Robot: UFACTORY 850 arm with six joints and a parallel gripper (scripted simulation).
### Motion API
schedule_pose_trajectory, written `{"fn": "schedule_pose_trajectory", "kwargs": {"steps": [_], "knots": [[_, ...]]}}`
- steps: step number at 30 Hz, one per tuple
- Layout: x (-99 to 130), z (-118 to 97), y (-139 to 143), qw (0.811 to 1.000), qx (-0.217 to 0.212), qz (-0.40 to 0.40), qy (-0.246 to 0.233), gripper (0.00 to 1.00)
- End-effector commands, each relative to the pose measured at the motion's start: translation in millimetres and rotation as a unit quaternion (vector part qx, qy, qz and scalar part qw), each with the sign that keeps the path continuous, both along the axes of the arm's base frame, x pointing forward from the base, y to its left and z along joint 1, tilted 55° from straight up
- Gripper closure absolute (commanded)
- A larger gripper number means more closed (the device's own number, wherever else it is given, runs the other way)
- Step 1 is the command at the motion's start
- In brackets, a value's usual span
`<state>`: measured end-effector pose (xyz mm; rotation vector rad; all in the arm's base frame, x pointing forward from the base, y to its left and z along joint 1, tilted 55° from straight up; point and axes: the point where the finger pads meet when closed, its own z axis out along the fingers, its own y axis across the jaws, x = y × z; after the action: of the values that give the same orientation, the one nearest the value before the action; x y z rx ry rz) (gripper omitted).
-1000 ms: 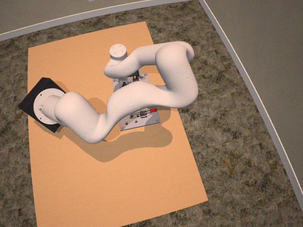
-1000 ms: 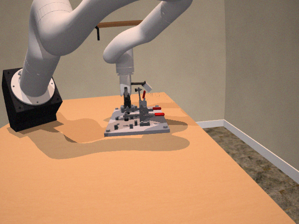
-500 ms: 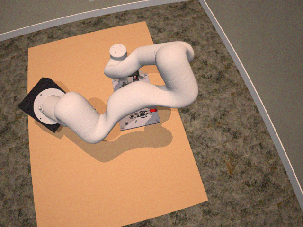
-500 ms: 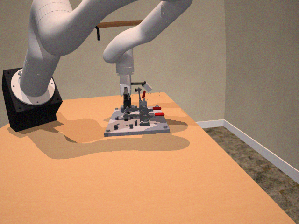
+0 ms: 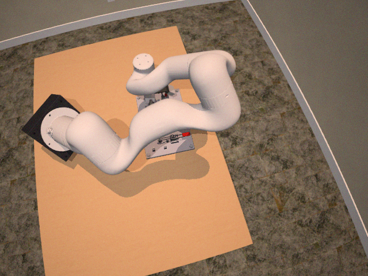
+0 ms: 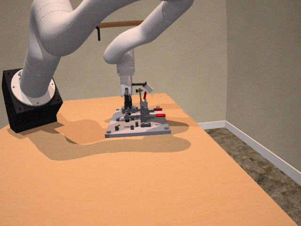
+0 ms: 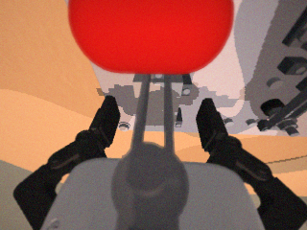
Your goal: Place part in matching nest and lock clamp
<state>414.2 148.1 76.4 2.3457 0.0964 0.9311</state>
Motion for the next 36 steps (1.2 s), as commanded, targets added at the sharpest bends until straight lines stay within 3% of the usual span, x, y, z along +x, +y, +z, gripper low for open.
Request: {"fn": "schedule_pose_trajectory", "kwargs": {"steps": [1, 19, 36], "knots": [[0, 0, 0, 1.000, 0.000, 0.000, 0.000, 0.00], [-8, 8, 7, 1.000, 0.000, 0.000, 0.000, 0.00], [-37, 33, 30, 1.000, 0.000, 0.000, 0.000, 0.00]]}}
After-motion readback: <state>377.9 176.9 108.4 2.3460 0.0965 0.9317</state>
